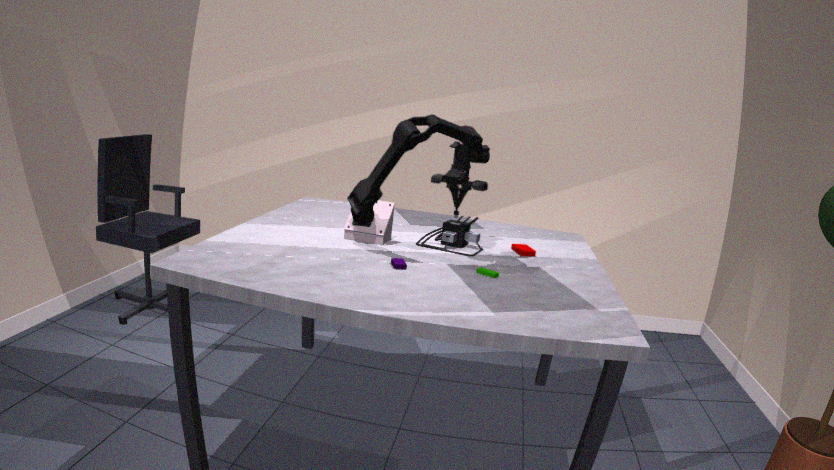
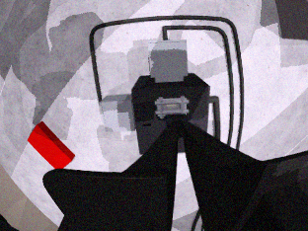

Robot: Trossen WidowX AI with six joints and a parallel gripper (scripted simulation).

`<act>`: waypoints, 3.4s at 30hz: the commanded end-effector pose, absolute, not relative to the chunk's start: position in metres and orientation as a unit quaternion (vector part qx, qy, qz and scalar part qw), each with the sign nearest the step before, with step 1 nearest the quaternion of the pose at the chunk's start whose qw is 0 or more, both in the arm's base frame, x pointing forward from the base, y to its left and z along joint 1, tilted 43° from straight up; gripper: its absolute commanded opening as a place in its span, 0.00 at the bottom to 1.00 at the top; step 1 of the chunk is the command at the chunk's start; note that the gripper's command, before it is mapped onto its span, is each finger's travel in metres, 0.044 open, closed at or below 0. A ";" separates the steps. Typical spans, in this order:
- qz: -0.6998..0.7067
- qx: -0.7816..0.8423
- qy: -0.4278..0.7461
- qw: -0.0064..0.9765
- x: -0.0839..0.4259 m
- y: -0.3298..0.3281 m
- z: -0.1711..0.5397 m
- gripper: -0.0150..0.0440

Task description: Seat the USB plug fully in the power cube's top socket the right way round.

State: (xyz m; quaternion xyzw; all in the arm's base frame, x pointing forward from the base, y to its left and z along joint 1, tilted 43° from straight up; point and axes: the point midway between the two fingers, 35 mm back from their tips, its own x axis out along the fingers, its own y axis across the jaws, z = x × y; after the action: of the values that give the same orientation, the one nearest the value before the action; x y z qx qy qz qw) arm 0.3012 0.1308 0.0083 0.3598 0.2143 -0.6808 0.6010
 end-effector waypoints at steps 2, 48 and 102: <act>-0.681 0.362 0.214 0.600 0.301 0.133 0.010 0.25; -0.458 -0.021 0.547 0.700 0.301 0.131 0.009 0.25; 0.007 -0.471 0.714 0.519 0.301 0.131 0.009 0.25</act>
State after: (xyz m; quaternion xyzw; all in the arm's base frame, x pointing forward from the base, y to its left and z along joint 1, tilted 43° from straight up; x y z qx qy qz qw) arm 0.3011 0.1313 0.0091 -0.4454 0.7132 -0.0273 0.5405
